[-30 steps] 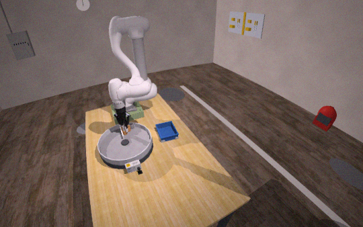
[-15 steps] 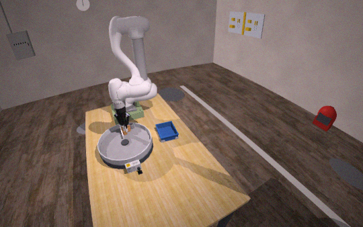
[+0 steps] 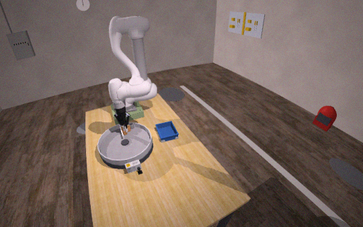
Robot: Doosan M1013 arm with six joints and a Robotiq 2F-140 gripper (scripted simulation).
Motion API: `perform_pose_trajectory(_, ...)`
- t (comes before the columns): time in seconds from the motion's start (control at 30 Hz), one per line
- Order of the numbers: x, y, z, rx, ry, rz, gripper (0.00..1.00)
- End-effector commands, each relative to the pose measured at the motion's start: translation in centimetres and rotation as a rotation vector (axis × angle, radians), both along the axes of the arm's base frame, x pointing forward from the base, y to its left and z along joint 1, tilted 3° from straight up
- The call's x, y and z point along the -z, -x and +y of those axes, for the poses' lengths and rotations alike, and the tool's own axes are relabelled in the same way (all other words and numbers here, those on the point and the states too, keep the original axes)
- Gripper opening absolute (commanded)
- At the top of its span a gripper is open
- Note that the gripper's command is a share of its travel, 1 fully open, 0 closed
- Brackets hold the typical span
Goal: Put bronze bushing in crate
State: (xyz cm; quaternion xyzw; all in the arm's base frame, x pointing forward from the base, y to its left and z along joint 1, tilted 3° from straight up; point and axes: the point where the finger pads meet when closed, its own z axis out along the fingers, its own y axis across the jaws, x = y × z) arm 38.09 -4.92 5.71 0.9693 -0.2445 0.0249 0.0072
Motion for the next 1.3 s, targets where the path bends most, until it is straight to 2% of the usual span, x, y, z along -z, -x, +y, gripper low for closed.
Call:
perform_pose_trajectory(0.0, 0.4, 0.4, -0.1, 0.001, -0.001, 0.008, 0.00)
perform_pose_trajectory(0.93, 0.3, 0.4, -0.1, 0.001, -0.001, 0.008, 0.00)
perform_pose_trajectory(1.1, -0.9, 0.5, -0.1, 0.001, -0.001, 0.008, 0.00)
perform_pose_trajectory(1.27, -3.0, 0.6, 0.0, 0.001, -0.001, 0.008, 0.00)
